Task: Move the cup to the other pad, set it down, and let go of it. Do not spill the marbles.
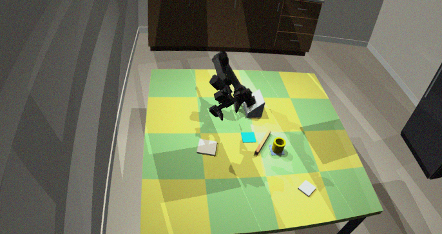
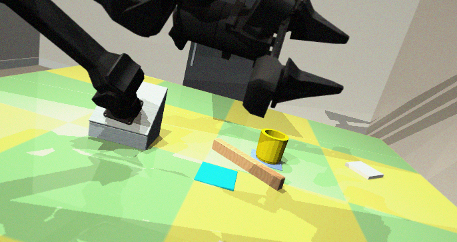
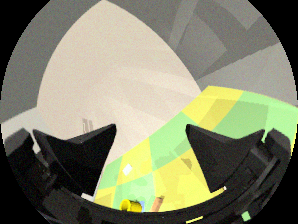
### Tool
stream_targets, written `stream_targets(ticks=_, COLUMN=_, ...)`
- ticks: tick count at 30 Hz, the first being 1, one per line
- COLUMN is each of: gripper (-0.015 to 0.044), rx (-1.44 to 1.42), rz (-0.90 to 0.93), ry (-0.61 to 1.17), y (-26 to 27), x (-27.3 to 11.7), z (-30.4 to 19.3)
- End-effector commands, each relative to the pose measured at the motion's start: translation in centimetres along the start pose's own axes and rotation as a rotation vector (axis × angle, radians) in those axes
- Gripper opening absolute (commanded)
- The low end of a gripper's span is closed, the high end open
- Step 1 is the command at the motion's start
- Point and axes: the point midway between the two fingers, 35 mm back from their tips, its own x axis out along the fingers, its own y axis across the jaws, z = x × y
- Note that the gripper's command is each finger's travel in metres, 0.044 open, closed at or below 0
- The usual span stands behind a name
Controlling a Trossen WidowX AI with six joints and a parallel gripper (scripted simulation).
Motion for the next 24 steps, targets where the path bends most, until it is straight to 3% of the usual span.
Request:
stream_targets(ticks=1, gripper=0.0374, rx=0.01, rz=0.001, ry=0.012, y=0.1, x=0.2, z=-0.2)
stream_targets(ticks=9, gripper=0.0167, rx=0.375, rz=-0.091, ry=0.518, y=4.3, x=4.8, z=-10.5)
stream_targets(ticks=17, gripper=0.0167, rx=0.453, rz=-0.265, ry=0.88, y=8.7, x=5.0, z=-18.6)
stream_targets(ticks=24, gripper=0.0167, rx=0.457, rz=-0.665, ry=1.087, y=10.8, x=2.9, z=-25.6)
